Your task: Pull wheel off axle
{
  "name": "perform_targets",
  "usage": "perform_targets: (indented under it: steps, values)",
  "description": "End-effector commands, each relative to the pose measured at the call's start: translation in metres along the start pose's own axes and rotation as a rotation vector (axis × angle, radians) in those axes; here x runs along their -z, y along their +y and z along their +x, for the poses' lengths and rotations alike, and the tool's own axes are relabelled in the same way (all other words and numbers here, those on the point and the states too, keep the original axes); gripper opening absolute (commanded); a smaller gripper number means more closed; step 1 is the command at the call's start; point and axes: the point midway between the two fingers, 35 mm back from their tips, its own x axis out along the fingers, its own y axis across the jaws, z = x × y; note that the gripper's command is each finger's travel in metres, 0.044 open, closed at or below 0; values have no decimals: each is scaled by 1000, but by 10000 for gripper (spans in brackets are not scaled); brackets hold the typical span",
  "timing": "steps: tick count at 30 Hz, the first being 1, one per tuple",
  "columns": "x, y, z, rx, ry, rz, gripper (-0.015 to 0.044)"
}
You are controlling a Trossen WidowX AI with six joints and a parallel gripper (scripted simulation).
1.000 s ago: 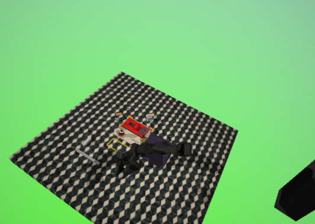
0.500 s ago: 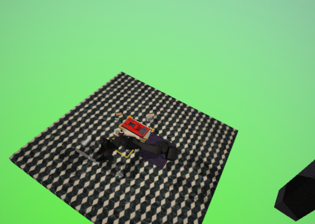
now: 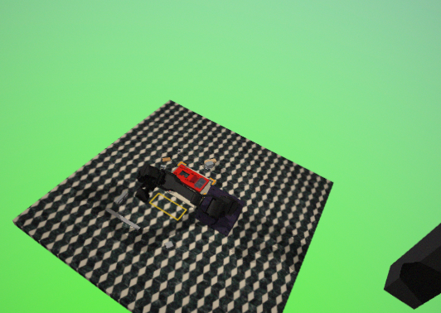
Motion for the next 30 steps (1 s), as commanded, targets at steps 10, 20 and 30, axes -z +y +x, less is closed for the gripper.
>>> perform_targets:
  steps: [10,20,30]
  values:
    - [52,-148,-17,245,441,150,300]
    - [81,-181,-40,212,630,239,300]
    - [82,-193,-41,213,630,239,300]
